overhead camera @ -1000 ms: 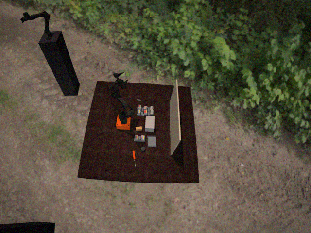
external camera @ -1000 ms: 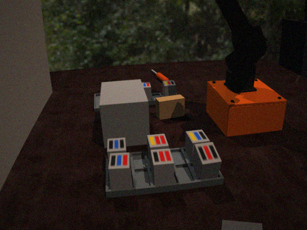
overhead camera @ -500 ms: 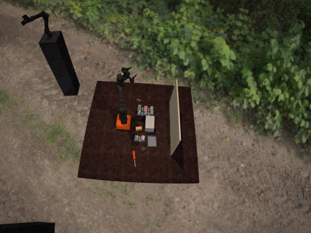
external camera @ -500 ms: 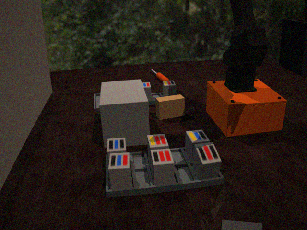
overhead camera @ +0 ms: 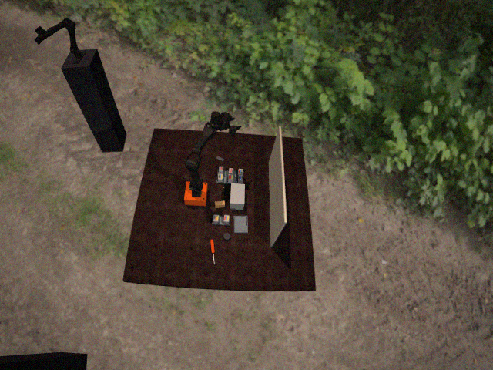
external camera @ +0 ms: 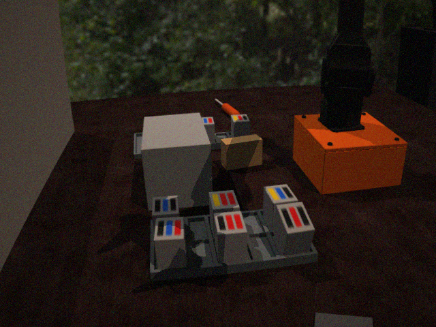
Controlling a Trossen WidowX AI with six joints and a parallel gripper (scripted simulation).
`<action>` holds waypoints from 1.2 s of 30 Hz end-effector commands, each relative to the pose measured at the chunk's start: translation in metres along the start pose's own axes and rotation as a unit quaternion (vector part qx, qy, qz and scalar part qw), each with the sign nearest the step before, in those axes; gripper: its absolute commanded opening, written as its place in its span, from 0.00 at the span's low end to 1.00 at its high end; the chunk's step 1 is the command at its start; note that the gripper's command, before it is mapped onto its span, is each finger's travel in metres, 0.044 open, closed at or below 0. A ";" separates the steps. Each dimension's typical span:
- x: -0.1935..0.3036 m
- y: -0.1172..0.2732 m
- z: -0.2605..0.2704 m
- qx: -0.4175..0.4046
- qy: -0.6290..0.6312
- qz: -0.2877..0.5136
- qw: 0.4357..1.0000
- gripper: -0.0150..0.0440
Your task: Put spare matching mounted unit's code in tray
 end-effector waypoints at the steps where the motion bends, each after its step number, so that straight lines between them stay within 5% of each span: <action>1: 0.006 -0.046 -0.044 0.064 0.044 0.078 0.994 1.00; 14: 0.029 -0.111 -0.209 0.211 0.022 0.334 0.919 1.00; 27: 0.053 -0.072 -0.383 0.284 -0.210 0.547 0.759 1.00; 36: 0.055 -0.066 -0.395 0.285 -0.233 0.557 0.744 1.00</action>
Point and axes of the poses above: the point midway between the two fingers, 35 mm back from their tips, its own y axis back along the fingers, its own z axis across the jaws, x = y × z, the point moved 9 cm from there along y, back along the fingers, and after that the axes turned 15 degrees about -y, right-handed, at the moved point
